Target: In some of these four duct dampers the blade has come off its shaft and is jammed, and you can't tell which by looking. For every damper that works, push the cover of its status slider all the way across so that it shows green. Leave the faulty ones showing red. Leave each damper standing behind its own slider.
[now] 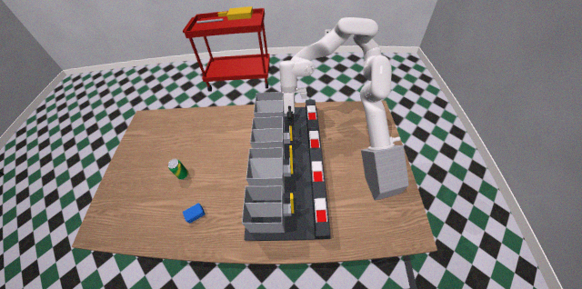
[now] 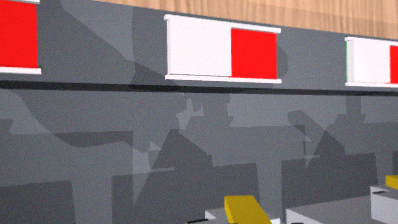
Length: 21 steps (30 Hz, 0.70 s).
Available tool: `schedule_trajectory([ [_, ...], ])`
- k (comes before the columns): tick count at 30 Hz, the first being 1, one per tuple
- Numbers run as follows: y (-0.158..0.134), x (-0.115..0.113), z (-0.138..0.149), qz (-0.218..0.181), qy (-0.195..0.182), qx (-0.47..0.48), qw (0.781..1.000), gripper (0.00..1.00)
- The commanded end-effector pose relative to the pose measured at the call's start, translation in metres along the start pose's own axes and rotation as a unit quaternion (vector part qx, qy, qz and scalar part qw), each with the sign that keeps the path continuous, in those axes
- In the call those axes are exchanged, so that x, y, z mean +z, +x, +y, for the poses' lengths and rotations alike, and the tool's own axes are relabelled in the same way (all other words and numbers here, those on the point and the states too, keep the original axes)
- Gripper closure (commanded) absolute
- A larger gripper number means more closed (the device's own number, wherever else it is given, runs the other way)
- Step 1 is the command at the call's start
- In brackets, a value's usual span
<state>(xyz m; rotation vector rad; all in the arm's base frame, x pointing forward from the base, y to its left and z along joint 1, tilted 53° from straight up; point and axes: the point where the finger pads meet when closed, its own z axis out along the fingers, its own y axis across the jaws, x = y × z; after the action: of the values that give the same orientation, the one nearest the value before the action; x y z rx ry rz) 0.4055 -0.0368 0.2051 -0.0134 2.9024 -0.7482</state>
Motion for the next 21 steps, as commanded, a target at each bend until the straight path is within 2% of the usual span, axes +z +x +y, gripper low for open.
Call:
schedule_trajectory([
  [1, -0.001, -0.001, -0.002, -0.001, -0.014, -0.001, 1.000, 0.81],
  [21, -0.001, 0.000, -0.015, -0.001, -0.077, -0.001, 0.997, 0.81],
])
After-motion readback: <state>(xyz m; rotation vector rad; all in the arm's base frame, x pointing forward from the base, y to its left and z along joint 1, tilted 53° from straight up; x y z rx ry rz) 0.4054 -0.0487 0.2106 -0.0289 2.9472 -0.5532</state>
